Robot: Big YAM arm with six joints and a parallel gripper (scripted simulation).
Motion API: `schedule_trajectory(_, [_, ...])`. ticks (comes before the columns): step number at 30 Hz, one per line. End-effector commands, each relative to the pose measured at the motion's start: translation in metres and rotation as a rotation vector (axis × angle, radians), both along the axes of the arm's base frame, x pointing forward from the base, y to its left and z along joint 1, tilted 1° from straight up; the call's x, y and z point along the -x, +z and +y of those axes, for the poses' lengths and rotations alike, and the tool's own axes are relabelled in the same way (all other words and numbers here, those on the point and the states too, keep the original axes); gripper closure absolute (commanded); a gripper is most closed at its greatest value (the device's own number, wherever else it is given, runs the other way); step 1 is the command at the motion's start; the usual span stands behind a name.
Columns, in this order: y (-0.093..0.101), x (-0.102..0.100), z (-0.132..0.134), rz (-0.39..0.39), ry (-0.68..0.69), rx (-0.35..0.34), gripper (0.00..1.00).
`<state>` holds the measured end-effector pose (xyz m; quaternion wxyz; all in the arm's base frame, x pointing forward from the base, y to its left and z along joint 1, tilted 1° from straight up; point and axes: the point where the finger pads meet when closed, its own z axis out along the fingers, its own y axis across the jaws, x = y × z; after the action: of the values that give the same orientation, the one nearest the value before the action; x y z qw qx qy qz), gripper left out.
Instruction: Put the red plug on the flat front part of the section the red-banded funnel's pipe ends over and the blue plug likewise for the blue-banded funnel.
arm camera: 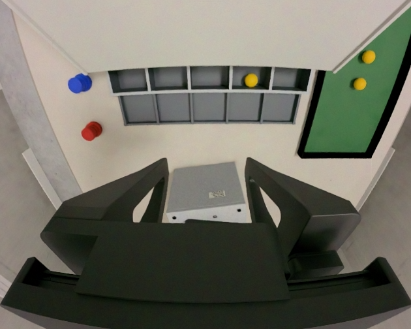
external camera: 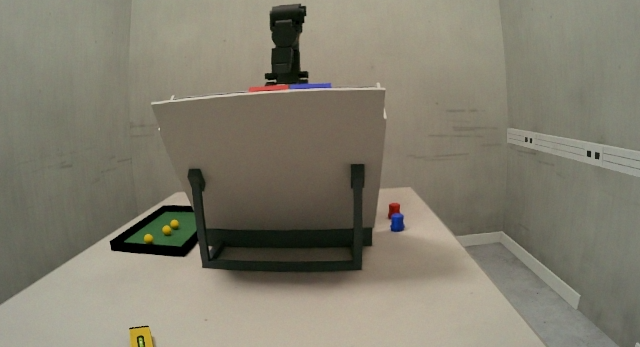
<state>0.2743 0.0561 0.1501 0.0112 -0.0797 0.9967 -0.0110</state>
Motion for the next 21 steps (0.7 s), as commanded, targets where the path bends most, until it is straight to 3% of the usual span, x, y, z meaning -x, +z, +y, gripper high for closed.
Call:
schedule_trajectory(1, [0.0024,0.0044,-0.0053,0.001,0.009,-0.003,0.41])
schedule_trajectory(3, [0.0036,-0.0038,0.0008,-0.014,0.001,-0.002,0.41])
schedule_trajectory(21, [0.0007,-0.0007,-0.0018,-0.003,0.000,0.000,0.41])
